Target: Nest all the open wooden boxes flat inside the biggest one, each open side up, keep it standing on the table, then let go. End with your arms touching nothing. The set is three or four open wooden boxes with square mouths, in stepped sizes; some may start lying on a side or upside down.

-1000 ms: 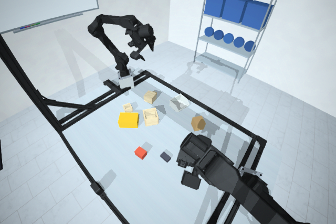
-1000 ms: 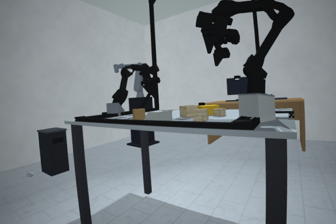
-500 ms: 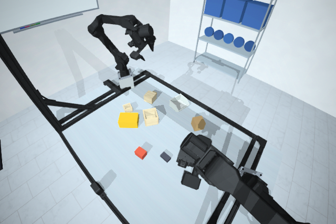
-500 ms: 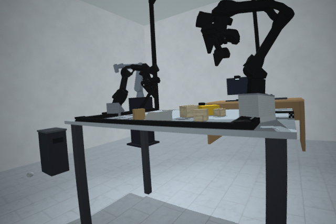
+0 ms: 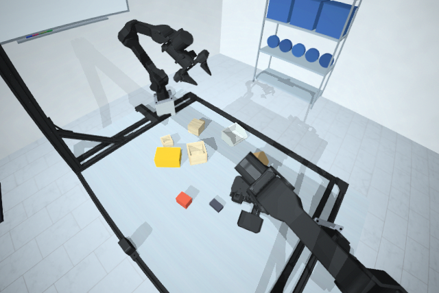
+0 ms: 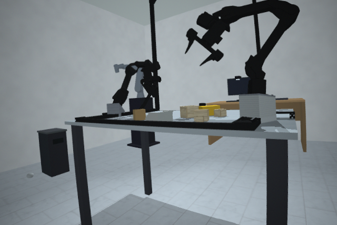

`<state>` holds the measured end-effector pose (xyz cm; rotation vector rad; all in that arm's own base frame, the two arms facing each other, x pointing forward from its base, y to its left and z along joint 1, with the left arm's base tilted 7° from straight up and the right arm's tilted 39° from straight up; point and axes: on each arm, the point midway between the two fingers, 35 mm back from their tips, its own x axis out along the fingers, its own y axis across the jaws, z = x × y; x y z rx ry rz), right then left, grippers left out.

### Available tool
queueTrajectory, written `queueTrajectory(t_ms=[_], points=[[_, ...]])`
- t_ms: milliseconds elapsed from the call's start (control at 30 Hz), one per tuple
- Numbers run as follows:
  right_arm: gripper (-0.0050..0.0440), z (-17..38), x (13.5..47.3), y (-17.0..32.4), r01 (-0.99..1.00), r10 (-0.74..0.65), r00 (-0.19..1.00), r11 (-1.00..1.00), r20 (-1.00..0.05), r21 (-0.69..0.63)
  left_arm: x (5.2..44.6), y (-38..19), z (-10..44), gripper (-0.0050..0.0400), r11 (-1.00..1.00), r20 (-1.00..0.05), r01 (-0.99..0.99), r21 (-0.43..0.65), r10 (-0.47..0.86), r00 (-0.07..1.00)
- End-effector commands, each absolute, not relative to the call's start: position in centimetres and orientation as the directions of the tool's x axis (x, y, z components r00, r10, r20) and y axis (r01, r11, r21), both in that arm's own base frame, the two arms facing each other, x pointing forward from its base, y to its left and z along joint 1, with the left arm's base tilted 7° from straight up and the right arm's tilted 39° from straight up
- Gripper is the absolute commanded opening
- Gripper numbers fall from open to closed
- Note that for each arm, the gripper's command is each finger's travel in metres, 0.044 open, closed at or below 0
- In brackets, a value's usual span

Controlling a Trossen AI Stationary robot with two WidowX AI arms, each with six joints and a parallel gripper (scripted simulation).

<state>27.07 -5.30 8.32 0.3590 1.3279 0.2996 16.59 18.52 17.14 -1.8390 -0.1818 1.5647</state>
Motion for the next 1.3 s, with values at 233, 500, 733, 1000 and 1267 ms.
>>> queueTrajectory(t_ms=[233, 500, 733, 1000, 1267], points=[[0.04, 7.2, 27.5, -8.4, -0.008, 0.464, 0.133, 0.884, -0.876, 0.467, 24.6, 15.3, 20.4, 0.04, -0.083, -0.606, -0.661, -0.746, 0.496, 0.622], [0.04, 6.0, 27.4, -10.8, -0.005, 0.524, 0.068, 0.851, -0.849, 0.525, 29.6, 10.0, 24.8, 0.04, 0.568, -0.363, -0.503, -0.652, 0.348, 0.864], [0.04, 5.0, 27.1, -12.5, -0.003, 0.57, 0.032, 0.822, -0.821, 0.57, 31.4, 5.6, 28.2, 0.04, 0.883, -0.176, -0.254, -0.395, 0.199, 0.964], [0.04, 3.9, 26.6, -14.4, 0.0, 0.627, 0.0, 0.779, -0.779, 0.627, 31.6, 0.0, 32.3, 0.04, 1.0, 0.05, 0.0, 0.0, 0.0, 0.999], [0.04, 3.9, 26.6, -14.4, 0.0, 0.627, 0.0, 0.779, -0.779, 0.627, 31.6, 0.0, 32.3, 0.04, 1.0, 0.05, 0.0, 0.0, 0.0, 0.999]])
